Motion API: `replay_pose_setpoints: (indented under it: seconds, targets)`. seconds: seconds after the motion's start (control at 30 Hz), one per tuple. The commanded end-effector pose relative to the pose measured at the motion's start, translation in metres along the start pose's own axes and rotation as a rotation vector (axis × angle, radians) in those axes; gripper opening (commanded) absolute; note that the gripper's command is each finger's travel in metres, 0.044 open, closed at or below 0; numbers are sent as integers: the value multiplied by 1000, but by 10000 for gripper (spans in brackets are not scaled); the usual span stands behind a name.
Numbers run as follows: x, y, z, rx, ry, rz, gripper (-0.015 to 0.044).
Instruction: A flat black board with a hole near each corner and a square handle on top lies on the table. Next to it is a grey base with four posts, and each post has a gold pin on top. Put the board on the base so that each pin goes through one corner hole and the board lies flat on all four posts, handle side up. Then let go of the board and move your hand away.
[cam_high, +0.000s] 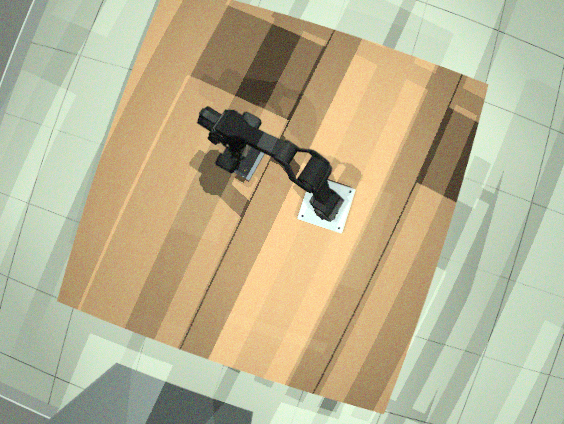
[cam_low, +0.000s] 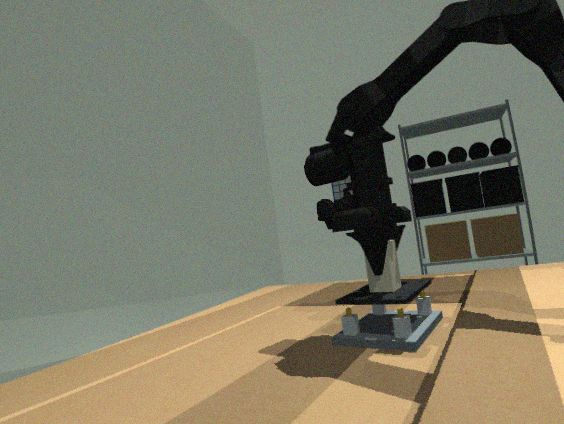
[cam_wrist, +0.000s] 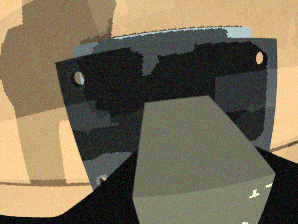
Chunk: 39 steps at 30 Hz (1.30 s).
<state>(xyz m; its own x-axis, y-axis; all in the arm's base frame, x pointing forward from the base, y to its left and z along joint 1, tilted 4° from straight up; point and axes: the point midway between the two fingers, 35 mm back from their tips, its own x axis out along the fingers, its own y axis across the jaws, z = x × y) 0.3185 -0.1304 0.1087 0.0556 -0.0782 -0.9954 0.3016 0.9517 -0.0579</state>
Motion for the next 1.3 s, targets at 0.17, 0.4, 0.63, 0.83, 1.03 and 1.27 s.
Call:
replay_pose_setpoints:
  seconds: [0.17,0.4,0.63,0.83,1.03,1.27]
  targets:
    - [0,0,0,0,-1,0,0]
    - [4,0,0,1,-1,0,0]
    - [7,0,0,-1,-1,0,0]
    - [10,0,0,-3,-1,0,0]
    - [12,0,0,-4,-1,0,0]
    - [10,0,0,0,-1,0,184]
